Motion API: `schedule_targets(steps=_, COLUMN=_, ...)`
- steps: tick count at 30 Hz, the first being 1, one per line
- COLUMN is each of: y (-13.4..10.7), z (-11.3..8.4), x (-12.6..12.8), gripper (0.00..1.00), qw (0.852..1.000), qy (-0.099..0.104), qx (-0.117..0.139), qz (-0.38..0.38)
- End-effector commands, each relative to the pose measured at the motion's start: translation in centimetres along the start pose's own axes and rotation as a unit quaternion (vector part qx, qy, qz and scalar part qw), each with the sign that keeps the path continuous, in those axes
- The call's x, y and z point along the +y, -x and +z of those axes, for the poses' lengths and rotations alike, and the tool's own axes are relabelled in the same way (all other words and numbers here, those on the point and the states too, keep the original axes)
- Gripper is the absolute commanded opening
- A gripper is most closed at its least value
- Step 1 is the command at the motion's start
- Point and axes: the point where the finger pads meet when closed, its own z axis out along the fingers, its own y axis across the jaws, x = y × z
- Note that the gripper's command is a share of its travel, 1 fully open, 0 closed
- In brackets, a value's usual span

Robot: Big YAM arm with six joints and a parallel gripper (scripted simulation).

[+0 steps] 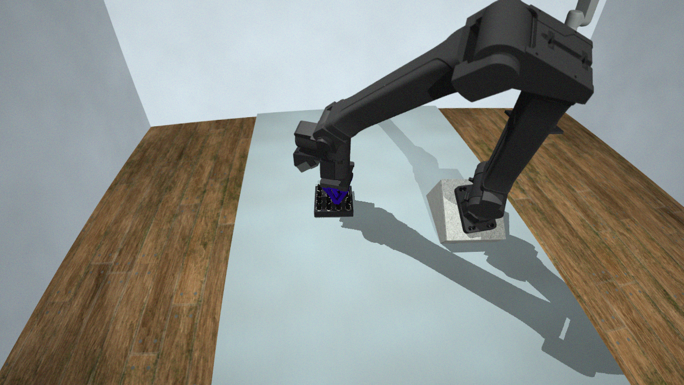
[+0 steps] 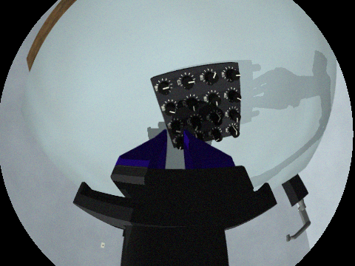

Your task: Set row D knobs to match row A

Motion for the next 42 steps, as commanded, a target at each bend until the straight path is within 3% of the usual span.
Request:
schedule_targets(steps=1, y=0.26, z=0.64, x=0.12, gripper=0.2, qw=1.0, qy=0.002, qx=0.004, qz=0.0)
schedule_targets(steps=42, y=-0.42, z=0.08, x=-0.35, gripper=0.2, qw=1.0, qy=0.002, qx=-0.002, qz=0.001)
